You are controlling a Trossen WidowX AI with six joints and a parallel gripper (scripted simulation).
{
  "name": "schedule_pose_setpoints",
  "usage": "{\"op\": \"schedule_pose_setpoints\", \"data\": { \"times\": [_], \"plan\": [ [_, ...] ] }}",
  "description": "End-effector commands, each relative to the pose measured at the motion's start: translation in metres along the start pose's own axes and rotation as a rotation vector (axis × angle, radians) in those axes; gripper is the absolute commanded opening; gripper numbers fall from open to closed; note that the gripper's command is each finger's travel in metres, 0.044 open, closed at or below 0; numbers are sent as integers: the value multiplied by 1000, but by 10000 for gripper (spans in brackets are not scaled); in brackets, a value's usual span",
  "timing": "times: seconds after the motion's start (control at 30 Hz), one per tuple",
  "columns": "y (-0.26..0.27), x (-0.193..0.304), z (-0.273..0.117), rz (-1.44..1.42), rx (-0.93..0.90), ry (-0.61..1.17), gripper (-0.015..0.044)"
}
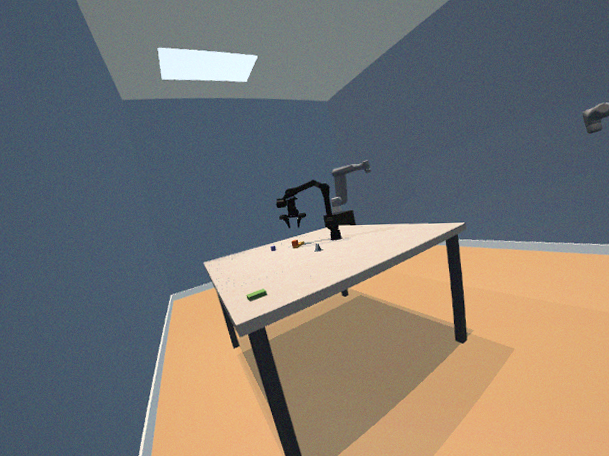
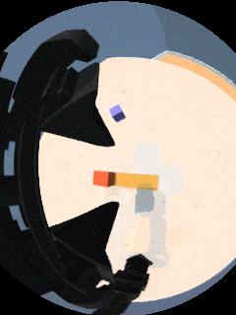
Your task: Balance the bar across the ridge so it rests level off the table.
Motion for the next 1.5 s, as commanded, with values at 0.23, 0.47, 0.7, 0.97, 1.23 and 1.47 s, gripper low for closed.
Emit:
{"op": "schedule_pose_setpoints", "data": {
  "times": [0.23,0.47,0.7,0.97,1.23,1.47],
  "plan": [
    [-7,9,19,117,102,12,315],
    [-7,10,55,117,101,12,315],
    [-15,10,98,117,102,12,315],
    [-15,10,102,117,102,12,315],
    [-16,11,115,117,102,12,315],
    [-18,11,125,117,102,12,315]
  ]
}}
Point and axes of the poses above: the point midway between the two fingers, 35 mm back from their tips, its own z axis out along the fingers, its own y axis across the jaws, x = y × z, the point moved 7 cm from there along -z, back along the fingers, and after that the axes turned 4 degrees about z, right-handed, at the moved point
